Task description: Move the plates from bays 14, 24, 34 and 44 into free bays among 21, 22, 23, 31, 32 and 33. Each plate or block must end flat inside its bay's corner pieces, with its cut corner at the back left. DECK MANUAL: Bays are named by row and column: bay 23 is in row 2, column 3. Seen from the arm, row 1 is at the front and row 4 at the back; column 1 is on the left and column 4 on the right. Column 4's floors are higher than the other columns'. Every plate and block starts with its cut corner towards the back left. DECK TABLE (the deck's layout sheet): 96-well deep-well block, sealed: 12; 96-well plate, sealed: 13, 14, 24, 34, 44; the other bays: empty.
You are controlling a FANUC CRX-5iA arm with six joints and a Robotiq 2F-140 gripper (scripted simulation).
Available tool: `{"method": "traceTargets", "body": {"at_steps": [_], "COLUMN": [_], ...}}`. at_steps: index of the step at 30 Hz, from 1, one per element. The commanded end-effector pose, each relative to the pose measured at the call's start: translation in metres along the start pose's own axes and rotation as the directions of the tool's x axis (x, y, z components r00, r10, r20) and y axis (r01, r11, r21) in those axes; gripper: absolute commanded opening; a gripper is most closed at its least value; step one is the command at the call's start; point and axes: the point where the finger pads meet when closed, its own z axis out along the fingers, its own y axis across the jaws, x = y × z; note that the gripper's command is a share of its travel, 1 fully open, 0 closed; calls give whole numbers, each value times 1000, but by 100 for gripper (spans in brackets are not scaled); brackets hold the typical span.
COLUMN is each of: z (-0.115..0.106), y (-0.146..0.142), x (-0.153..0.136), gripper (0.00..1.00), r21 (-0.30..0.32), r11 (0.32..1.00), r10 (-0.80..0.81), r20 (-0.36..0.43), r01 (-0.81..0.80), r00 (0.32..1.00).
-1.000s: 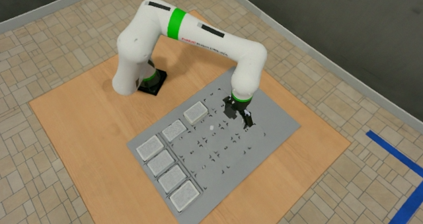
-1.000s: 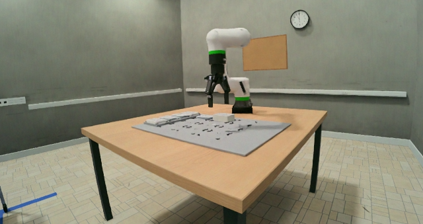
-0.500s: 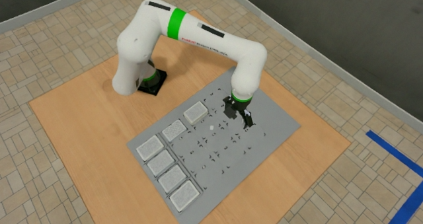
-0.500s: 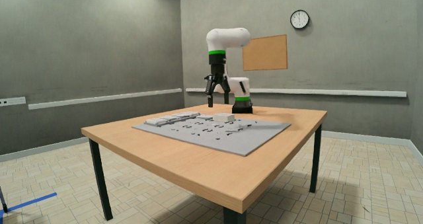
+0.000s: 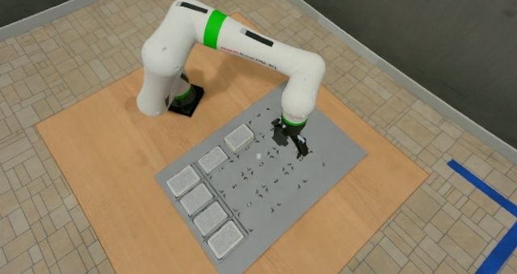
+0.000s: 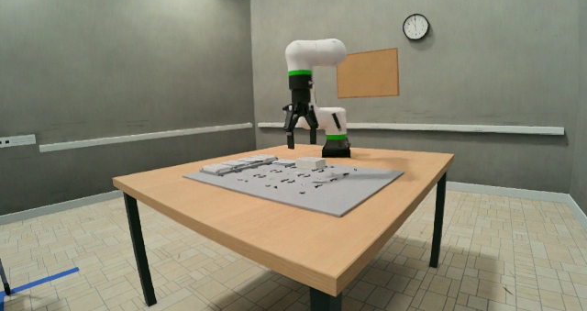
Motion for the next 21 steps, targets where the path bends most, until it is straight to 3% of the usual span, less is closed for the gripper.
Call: {"method": "traceTargets", "body": {"at_steps": [1,21], "z": [-1,-1], "y": [-1,-1], "x": [10,82], "gripper": [100,100], "r21": [2,2], "r11": [1000,1000], "r10": [0,0], "r20": [1,0], "r01": [0,0], "r00": [1000,1000]}}
